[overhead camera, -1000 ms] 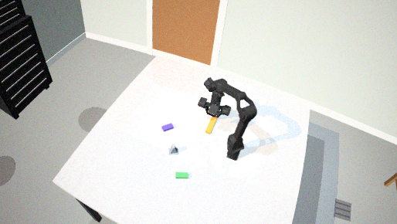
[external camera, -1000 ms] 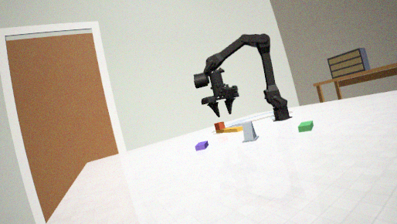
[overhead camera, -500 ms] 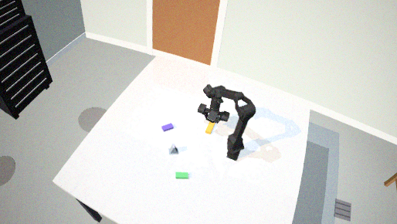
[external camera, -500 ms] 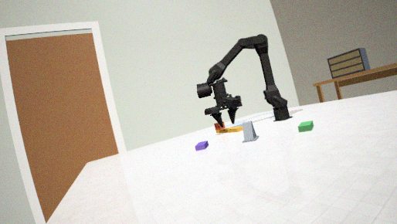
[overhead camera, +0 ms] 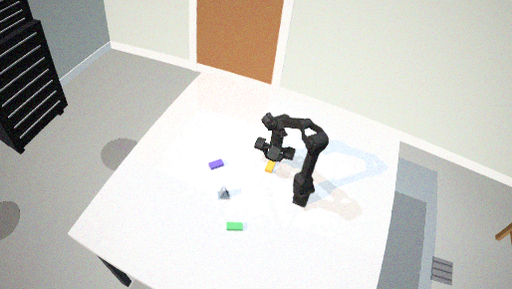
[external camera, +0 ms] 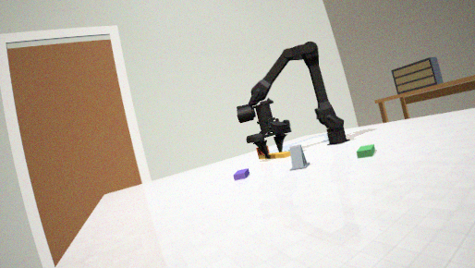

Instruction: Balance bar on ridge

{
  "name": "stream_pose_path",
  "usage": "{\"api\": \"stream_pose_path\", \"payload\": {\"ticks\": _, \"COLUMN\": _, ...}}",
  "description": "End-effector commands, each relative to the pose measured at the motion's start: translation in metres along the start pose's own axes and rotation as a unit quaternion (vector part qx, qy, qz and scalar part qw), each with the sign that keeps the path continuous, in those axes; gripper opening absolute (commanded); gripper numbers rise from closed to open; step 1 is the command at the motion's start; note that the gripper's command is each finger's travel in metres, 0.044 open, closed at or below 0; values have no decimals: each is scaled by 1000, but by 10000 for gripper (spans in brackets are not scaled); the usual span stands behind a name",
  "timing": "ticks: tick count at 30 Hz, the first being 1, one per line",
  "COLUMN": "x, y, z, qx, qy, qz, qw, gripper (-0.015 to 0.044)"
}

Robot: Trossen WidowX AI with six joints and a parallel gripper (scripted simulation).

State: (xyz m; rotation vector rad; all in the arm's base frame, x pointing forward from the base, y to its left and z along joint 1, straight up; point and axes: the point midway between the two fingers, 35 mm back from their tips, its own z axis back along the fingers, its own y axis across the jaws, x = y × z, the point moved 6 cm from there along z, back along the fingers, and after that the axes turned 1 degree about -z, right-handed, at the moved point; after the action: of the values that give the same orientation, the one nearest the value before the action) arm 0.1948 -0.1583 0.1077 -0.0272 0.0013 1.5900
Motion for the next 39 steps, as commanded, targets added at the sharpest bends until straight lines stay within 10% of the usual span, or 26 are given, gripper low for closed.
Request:
{"api": "stream_pose_path", "payload": {"ticks": 1, "x": 1, "y": 1, "z": -2, "qx": 0, "qy": -2, "qz": 1, "qw": 1000, "gripper": 315}}
{"api": "stream_pose_path", "payload": {"ticks": 11, "x": 1, "y": 1, "z": -2, "qx": 0, "qy": -2, "qz": 1, "qw": 1000, "gripper": 315}}
{"api": "stream_pose_path", "payload": {"ticks": 29, "x": 0, "y": 0, "z": 4, "qx": 1, "qy": -1, "qz": 0, "qw": 1000, "gripper": 0}}
{"api": "stream_pose_path", "payload": {"ticks": 39, "x": -3, "y": -3, "z": 29, "qx": 1, "qy": -1, "qz": 0, "qw": 1000, "gripper": 0}}
